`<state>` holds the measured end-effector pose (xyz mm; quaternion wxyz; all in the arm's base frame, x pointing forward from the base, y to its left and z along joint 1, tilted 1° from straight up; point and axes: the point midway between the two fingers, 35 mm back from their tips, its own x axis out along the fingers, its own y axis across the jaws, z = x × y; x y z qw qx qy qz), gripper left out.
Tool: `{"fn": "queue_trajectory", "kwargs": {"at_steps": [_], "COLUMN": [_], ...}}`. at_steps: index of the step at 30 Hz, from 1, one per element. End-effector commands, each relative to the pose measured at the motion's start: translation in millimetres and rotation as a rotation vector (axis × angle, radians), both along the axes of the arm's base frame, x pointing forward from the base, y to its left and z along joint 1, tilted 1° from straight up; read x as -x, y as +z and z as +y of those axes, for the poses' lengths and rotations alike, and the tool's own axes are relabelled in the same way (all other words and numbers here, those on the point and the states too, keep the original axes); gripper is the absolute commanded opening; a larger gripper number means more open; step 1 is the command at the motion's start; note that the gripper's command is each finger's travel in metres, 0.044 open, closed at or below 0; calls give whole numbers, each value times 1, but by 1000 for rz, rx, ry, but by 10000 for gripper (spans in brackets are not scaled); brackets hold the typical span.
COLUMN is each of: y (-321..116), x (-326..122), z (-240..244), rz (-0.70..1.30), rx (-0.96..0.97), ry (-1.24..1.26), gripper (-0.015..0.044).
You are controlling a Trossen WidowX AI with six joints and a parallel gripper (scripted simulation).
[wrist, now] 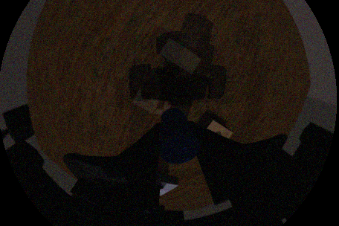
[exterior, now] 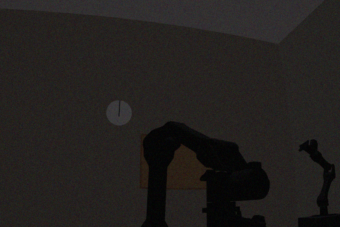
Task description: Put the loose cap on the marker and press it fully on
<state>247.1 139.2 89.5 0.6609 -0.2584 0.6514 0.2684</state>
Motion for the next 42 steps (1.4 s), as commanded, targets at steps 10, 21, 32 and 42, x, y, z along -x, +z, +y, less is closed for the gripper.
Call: {"fn": "queue_trajectory", "kwargs": {"at_steps": [10,21,32,42], "y": [18,31,44,41], "x": [-9,-11,-9,-8], "z": [-40,-72,-104,-111], "rz": [-7,-8,-7,-7], "rx": [4,3,8,9], "ry": [2,-8,0,2], "gripper": [0,0,0,0]}}
